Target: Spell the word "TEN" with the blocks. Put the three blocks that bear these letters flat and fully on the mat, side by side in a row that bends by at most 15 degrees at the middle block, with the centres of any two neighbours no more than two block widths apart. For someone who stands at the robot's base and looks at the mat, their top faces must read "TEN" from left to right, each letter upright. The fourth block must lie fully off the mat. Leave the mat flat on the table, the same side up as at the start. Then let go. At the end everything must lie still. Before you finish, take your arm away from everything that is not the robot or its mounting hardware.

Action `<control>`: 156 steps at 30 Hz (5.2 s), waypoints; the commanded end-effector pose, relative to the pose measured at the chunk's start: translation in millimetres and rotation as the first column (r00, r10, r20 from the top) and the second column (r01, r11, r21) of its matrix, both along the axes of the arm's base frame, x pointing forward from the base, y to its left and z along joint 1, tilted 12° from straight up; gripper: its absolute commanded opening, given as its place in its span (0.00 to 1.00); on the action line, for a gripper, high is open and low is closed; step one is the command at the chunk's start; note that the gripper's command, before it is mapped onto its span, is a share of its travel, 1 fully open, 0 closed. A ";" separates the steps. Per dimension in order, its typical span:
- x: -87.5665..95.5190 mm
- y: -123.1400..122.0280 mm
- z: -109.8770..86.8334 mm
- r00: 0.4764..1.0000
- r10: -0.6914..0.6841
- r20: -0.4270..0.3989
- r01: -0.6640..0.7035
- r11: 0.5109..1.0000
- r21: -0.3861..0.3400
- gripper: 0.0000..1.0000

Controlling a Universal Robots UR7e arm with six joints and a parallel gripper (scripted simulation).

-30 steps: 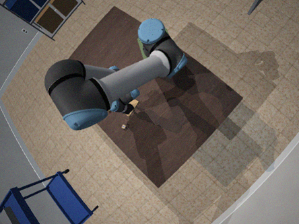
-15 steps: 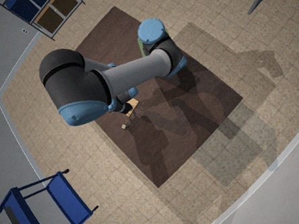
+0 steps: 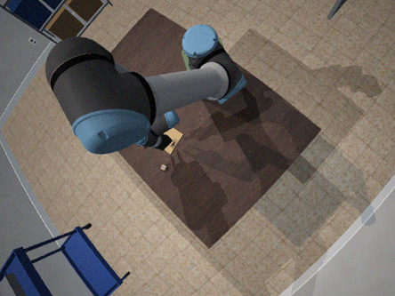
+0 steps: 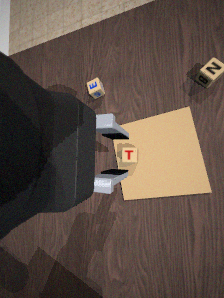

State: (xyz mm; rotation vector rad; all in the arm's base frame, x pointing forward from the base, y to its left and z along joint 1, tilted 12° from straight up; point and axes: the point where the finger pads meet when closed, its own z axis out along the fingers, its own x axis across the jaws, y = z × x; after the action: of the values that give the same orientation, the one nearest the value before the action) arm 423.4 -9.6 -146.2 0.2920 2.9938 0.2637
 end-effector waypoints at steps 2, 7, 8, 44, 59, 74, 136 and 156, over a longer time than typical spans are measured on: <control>-1.2 -1.3 7.7 1.000 0.000 0.000 0.000 1.000 0.000 0.79; -1.3 -1.4 8.4 1.000 0.000 0.000 0.000 1.000 0.000 1.00; -1.3 -1.4 8.4 1.000 0.000 0.000 0.000 1.000 0.000 1.00; 14.5 -0.7 7.6 0.989 -0.145 -0.025 0.145 0.989 0.018 1.00; 51.6 5.8 8.7 0.884 -0.458 -0.092 0.463 0.885 0.046 1.00; 89.2 18.6 13.6 0.686 -0.710 -0.161 0.724 0.688 0.050 1.00; 142.0 44.7 26.0 0.307 -0.919 -0.249 0.950 0.312 0.021 1.00; 142.6 45.3 22.3 0.307 -0.919 -0.249 0.950 0.312 0.021 1.00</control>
State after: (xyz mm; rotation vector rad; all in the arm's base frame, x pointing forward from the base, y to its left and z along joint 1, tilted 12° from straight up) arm 565.2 35.5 -122.4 2.0963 2.3251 0.3339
